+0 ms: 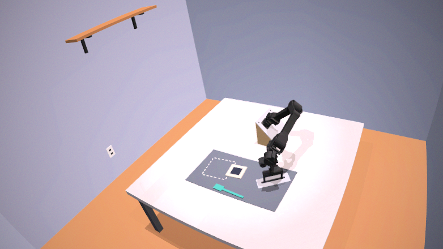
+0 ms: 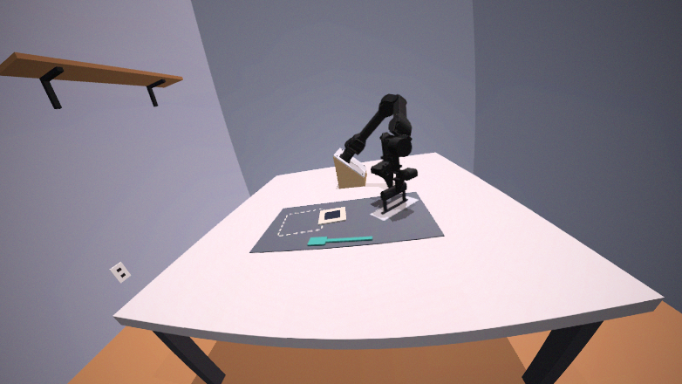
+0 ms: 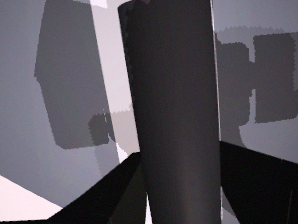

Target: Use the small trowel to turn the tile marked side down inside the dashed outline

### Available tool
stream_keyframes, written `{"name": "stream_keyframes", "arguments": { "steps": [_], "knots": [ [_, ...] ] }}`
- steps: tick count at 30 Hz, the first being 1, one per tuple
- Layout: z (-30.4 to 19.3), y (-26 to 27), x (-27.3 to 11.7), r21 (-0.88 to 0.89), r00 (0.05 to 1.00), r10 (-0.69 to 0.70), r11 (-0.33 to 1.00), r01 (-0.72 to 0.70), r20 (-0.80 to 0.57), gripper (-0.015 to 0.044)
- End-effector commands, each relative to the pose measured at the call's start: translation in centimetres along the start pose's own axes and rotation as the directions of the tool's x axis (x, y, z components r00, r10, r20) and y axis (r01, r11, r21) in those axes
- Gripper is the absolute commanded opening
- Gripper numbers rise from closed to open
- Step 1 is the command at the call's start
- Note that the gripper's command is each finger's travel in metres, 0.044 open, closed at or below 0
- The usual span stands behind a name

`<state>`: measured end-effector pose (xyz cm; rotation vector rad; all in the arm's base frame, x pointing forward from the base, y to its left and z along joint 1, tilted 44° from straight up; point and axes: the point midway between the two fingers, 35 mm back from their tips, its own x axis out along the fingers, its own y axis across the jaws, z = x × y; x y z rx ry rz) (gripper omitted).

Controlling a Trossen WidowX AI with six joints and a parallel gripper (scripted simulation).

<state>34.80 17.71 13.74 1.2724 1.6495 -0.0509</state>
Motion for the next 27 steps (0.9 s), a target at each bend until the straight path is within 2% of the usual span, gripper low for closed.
{"name": "stream_keyframes", "arguments": {
  "steps": [1,13,27],
  "knots": [
    [0.07,0.00,0.05,0.001,1.000,-0.001,1.000,0.001,0.004,0.0130],
    [0.07,0.00,0.05,0.021,1.000,-0.001,1.000,0.001,0.004,0.0130],
    [0.07,0.00,0.05,0.419,1.000,-0.001,0.908,-0.001,0.004,0.0130]
  ]
}}
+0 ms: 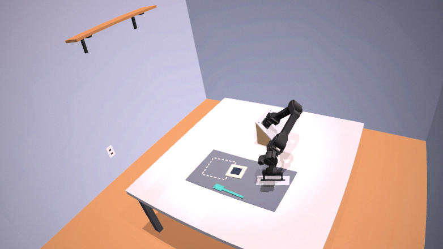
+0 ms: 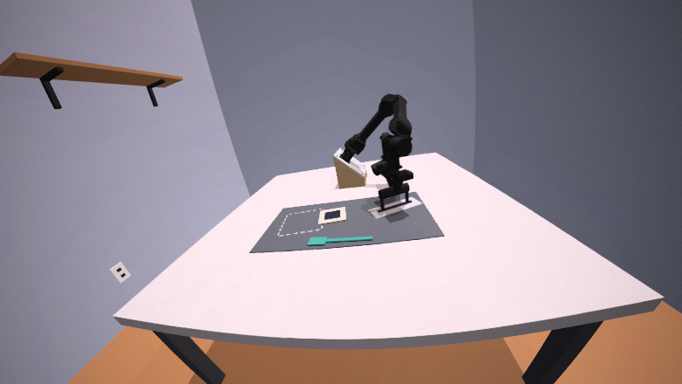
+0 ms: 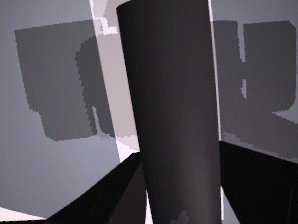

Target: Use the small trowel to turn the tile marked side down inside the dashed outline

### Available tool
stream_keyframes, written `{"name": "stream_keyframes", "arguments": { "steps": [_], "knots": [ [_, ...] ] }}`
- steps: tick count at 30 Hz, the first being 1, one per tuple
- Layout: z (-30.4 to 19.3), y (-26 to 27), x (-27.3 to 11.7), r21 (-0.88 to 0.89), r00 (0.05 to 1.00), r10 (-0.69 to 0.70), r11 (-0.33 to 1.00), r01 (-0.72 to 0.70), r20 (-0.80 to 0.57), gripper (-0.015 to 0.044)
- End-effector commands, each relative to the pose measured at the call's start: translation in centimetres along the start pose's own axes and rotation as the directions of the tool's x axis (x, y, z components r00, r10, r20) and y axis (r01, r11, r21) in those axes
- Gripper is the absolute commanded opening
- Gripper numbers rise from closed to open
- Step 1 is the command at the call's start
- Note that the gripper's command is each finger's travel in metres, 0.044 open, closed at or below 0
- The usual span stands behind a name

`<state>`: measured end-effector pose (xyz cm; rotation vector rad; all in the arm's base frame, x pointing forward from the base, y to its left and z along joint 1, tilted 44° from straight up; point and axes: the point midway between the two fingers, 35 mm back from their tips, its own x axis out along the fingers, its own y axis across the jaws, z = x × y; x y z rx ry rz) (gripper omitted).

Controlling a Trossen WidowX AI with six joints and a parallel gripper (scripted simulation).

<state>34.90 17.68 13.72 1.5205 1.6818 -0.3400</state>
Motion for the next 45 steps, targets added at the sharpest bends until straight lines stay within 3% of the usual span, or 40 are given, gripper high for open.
{"name": "stream_keyframes", "arguments": {
  "steps": [1,21,28,34,45],
  "knots": [
    [-0.01,-0.06,0.05,0.128,1.000,-0.003,0.992,0.003,-0.001,0.0130],
    [0.00,-0.06,0.05,0.657,1.000,-0.003,0.753,0.003,-0.001,0.0130],
    [0.00,-0.06,0.05,0.672,1.000,-0.003,0.740,0.003,-0.001,0.0130],
    [0.00,-0.06,0.05,0.672,1.000,-0.003,0.740,0.003,-0.001,0.0270],
    [0.00,-0.06,0.05,0.672,1.000,-0.003,0.740,0.003,-0.001,0.0270]
  ]
}}
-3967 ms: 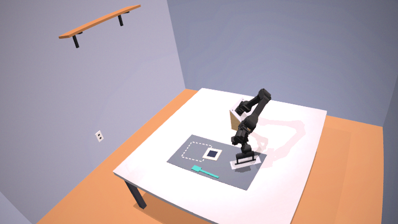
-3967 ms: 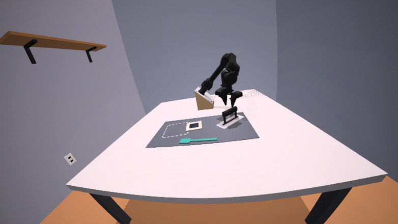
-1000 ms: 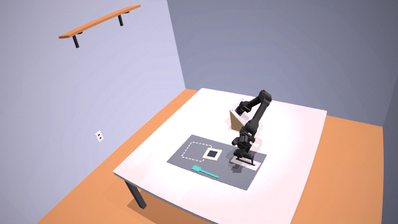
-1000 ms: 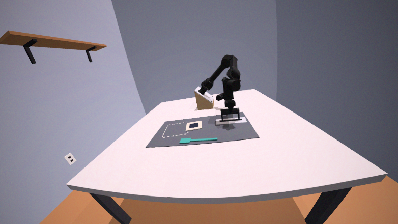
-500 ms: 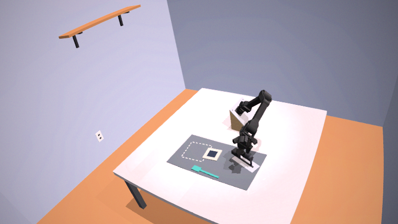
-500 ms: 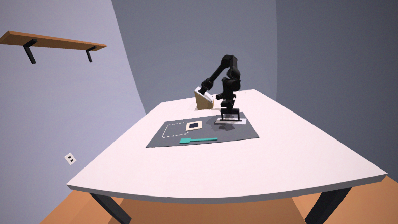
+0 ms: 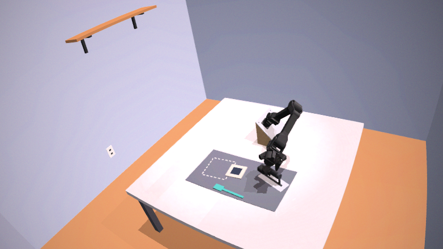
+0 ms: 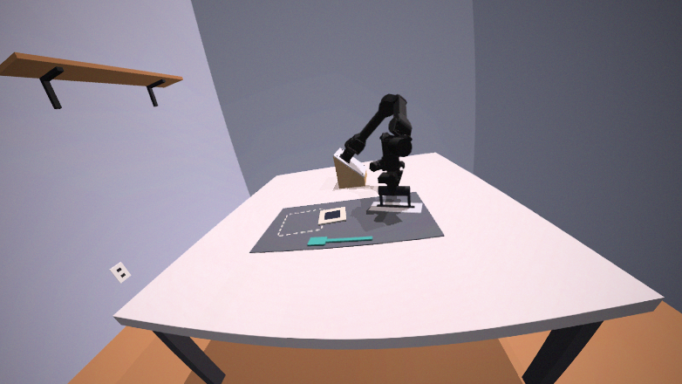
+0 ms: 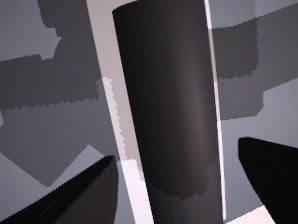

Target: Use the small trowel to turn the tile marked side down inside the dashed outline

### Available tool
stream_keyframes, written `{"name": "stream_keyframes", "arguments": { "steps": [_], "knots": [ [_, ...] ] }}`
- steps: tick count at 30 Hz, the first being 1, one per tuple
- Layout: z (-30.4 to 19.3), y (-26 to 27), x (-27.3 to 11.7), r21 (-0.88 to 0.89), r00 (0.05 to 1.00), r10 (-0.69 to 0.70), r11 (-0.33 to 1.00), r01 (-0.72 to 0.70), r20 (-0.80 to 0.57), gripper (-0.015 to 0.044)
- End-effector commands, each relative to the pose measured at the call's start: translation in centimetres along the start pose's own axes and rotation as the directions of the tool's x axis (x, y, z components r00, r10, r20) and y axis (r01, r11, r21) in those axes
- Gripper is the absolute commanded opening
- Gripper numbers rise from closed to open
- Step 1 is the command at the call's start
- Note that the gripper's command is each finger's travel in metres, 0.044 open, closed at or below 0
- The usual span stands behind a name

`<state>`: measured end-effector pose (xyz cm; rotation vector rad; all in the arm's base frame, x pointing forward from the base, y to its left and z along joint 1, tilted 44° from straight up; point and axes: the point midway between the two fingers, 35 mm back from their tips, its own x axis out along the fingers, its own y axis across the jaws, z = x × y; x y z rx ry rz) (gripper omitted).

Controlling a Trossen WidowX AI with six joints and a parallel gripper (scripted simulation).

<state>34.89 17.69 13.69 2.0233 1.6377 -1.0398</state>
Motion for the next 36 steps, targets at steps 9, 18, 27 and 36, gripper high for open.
{"name": "stream_keyframes", "arguments": {
  "steps": [9,18,27,36],
  "knots": [
    [0.0,-0.1,-1.0,0.005,1.000,-0.002,1.000,0.002,0.001,0.0270],
    [0.1,-0.4,-4.4,0.006,1.000,-0.002,1.000,0.002,-0.001,0.0270],
    [0.2,-0.2,-5.3,-0.090,0.999,0.033,0.995,-0.031,0.017,0.0300],
    [0.7,-0.5,-4.6,-0.372,0.992,0.104,0.925,-0.072,0.067,0.0300]
  ]
}}
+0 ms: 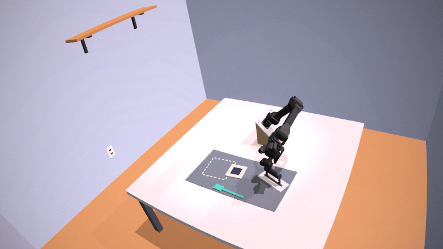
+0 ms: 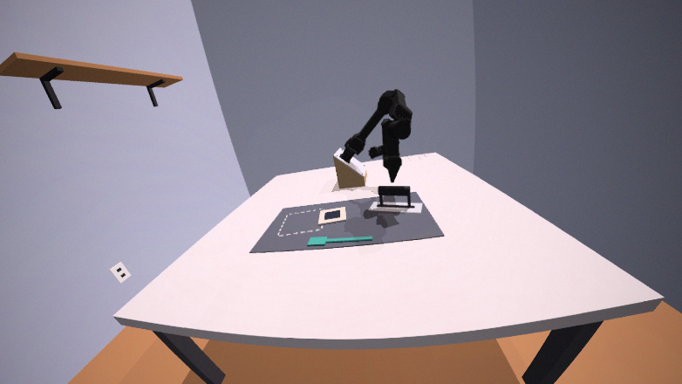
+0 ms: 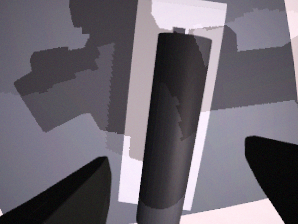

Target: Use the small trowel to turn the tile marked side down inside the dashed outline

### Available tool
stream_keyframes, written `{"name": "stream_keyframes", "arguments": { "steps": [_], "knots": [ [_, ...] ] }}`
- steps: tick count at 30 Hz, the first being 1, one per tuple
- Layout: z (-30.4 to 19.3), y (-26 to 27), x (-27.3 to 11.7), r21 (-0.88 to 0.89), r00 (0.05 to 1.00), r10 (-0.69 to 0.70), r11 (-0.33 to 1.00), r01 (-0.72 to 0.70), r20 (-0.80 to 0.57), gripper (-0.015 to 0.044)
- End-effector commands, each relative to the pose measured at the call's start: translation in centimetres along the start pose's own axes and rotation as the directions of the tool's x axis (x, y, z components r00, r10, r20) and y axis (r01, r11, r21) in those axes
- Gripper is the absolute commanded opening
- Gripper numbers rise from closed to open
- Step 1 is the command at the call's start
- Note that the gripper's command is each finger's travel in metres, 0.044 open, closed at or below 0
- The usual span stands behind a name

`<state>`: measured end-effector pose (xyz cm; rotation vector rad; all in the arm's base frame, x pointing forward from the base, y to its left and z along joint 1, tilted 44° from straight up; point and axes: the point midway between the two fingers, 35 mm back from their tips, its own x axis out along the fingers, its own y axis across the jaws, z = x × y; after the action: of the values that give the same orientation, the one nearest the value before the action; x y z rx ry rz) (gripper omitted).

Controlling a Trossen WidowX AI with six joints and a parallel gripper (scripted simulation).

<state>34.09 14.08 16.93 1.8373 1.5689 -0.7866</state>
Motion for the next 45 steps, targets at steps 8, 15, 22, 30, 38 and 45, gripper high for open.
{"name": "stream_keyframes", "arguments": {
  "steps": [8,15,22,30,38,45],
  "knots": [
    [0.4,-0.5,0.8,-0.351,0.994,0.074,0.935,-0.043,0.075,0.0300],
    [0.5,-0.8,1.2,-0.559,0.987,0.124,0.828,-0.043,0.107,0.0300],
    [0.1,-0.9,1.5,-0.738,0.976,0.181,0.674,-0.032,0.123,0.0300],
    [-0.5,-1.2,1.7,-0.878,0.960,0.253,0.478,-0.013,0.123,0.0300],
    [-0.6,-1.8,2.2,-0.962,0.939,0.315,0.270,0.047,0.134,0.0300],
    [-0.6,-2.4,2.5,-0.989,0.919,0.367,0.082,0.125,0.147,0.0300]
  ]
}}
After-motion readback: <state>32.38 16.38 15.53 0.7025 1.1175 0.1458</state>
